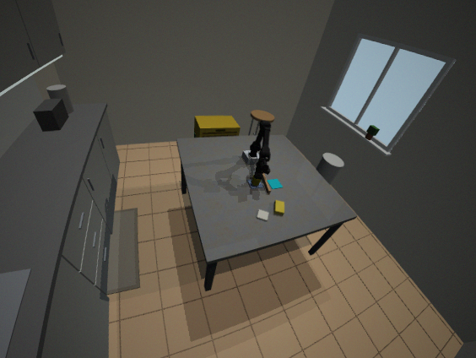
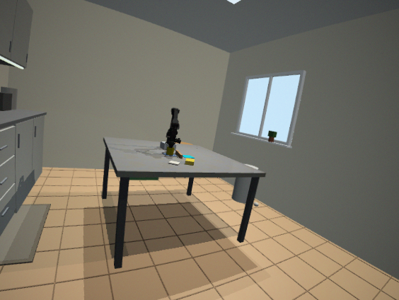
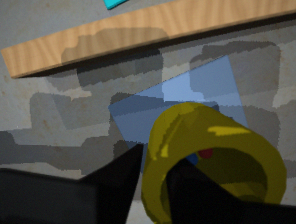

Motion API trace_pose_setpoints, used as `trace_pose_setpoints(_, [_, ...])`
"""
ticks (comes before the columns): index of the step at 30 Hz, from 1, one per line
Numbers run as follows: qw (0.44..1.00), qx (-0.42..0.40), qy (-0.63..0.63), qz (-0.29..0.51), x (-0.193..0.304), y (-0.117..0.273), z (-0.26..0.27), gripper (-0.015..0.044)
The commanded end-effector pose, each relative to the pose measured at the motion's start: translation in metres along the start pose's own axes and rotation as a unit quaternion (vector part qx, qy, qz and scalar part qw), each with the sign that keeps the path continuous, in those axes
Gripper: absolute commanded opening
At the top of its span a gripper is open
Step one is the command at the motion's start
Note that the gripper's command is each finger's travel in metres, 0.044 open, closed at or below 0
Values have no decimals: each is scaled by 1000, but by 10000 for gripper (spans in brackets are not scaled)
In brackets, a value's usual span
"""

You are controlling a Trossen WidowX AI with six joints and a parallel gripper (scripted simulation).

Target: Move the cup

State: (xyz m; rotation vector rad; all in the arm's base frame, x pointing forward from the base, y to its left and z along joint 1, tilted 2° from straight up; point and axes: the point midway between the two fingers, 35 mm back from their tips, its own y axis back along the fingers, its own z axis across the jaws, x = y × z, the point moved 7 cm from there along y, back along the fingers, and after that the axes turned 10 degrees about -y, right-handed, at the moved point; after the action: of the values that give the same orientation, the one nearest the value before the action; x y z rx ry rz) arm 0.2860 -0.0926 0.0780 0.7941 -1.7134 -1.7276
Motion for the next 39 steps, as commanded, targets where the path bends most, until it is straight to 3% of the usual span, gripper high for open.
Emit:
trace_pose_setpoints(1, [1000,0,0,0,0,0,0,60])
trace_pose_setpoints(8, [1000,0,0,0,0,0,0,0])
trace_pose_setpoints(26, [1000,-2,2,0,0,57,-2,0])
trace_pose_setpoints(39, [1000,-1,0,0,1,56,-1,0])
